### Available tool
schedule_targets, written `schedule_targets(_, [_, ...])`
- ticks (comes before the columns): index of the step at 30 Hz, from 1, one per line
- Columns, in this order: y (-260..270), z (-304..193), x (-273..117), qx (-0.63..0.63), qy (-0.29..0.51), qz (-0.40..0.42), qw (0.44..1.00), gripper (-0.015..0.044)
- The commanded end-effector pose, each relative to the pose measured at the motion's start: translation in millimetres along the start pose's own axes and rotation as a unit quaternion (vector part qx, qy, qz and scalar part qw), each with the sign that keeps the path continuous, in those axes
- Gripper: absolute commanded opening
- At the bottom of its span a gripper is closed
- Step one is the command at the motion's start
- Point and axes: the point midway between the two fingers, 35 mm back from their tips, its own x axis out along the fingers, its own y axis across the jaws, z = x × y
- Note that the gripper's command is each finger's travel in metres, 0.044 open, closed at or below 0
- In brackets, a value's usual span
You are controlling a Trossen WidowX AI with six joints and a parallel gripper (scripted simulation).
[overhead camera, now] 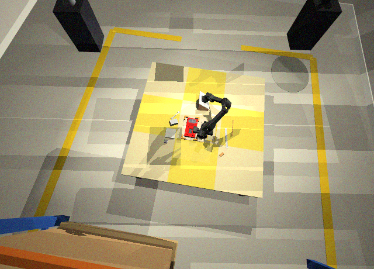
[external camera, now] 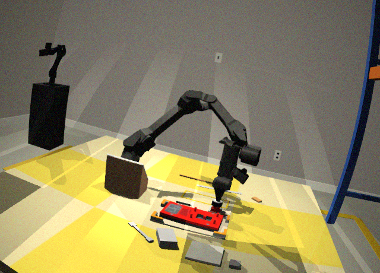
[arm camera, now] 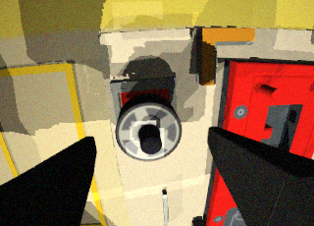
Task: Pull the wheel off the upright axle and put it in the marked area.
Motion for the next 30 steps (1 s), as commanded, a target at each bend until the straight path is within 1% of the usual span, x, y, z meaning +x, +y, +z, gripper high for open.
schedule_targets(1, [1.0,-2.7,21.6,0.005,0.001,0.004,1.0,0.03])
schedule_targets(6, [1.3,-3.1,24.0,0.005,0.001,0.004,1.0,0.03])
schedule_targets(10, [1.7,-3.3,20.5,0.0,0.004,0.001,1.0,0.0195])
schedule_targets(18, [1.7,-3.3,20.5,0.0,0.004,0.001,1.0,0.0142])
schedule_targets(23, [1.7,-3.2,19.7,0.0,0.004,0.001,1.0,0.001])
schedule_targets(24, [1.7,-3.2,19.4,0.001,0.004,0.001,1.0,0.0])
schedule_targets(30, [1.6,-3.1,17.4,0.001,0.004,0.001,1.0,0.0])
